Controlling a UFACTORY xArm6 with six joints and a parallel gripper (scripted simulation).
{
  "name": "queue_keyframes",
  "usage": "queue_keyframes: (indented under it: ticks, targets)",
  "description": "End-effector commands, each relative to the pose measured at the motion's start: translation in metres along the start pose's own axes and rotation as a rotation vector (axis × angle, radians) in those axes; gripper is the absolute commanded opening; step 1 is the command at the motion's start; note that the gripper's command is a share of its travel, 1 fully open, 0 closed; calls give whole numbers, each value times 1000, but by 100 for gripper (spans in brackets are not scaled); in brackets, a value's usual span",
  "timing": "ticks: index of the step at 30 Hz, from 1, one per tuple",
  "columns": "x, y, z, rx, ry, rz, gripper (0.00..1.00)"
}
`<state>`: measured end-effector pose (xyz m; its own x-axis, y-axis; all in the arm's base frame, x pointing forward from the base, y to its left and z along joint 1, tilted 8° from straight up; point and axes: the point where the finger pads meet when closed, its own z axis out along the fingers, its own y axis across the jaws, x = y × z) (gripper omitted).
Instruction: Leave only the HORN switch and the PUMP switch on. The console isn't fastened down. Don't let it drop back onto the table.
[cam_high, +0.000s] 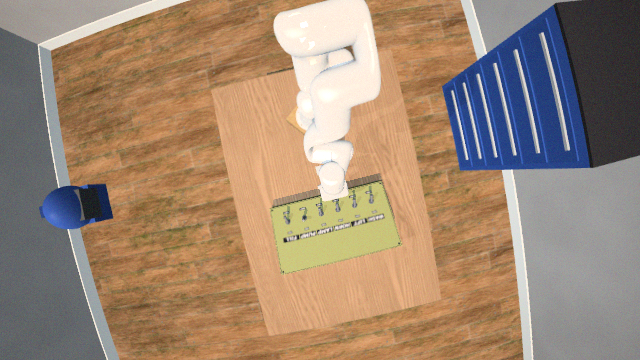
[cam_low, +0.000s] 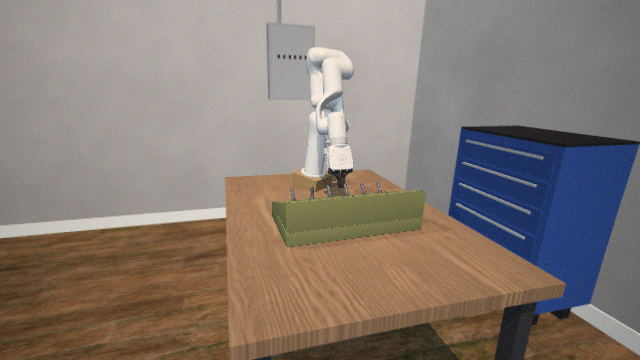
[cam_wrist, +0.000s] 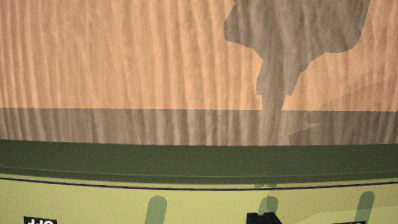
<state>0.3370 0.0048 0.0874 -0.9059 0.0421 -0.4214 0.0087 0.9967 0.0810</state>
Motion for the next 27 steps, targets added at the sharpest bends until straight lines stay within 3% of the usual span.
queue_keyframes:
  ticks: [1,27]
  targets:
    - [-2,0,-1,0,-3,0,0]
    - [-6,0,-1,0,-3,0,0]
